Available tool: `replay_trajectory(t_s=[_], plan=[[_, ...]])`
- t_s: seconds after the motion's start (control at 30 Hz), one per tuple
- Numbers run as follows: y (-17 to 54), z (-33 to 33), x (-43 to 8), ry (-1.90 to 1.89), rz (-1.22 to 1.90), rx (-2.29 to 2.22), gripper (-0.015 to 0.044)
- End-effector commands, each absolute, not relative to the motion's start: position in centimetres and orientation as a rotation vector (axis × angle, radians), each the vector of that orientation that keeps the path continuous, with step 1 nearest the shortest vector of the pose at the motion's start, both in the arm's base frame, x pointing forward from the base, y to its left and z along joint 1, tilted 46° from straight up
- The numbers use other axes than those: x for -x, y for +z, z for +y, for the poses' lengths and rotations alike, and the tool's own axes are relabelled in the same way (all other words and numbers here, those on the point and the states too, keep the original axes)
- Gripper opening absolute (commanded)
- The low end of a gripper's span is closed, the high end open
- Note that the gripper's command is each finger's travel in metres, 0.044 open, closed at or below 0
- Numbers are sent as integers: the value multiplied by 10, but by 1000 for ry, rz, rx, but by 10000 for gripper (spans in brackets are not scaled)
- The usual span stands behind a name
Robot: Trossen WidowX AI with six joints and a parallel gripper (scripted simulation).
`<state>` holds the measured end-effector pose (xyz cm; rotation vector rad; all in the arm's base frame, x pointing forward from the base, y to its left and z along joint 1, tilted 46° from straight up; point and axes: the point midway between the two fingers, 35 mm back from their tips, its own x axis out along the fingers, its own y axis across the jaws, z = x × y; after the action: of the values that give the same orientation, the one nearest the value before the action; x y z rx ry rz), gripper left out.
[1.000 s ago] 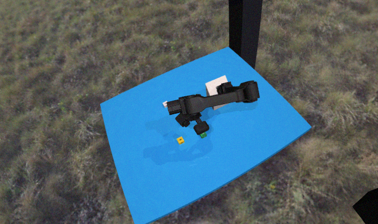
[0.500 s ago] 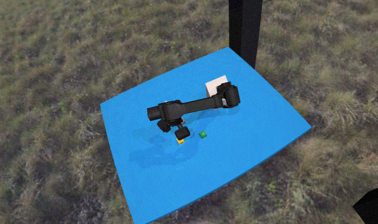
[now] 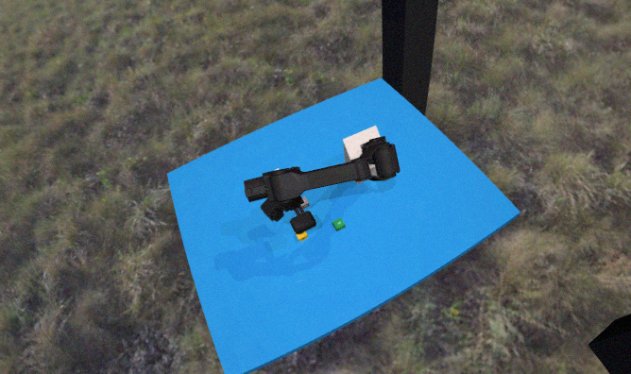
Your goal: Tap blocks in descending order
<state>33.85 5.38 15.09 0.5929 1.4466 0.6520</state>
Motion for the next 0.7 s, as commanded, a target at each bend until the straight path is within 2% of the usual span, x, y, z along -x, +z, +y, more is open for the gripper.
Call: replay_trajectory(t_s=[0.0, 0.23, 0.47, 0.67], plan=[[133, 33, -349, 639, 1445, -589, 400], [48, -59, -365, 608, 1452, -575, 400], [-38, -136, -343, 632, 1449, -582, 400], [-52, -146, -336, 644, 1445, -584, 400]])
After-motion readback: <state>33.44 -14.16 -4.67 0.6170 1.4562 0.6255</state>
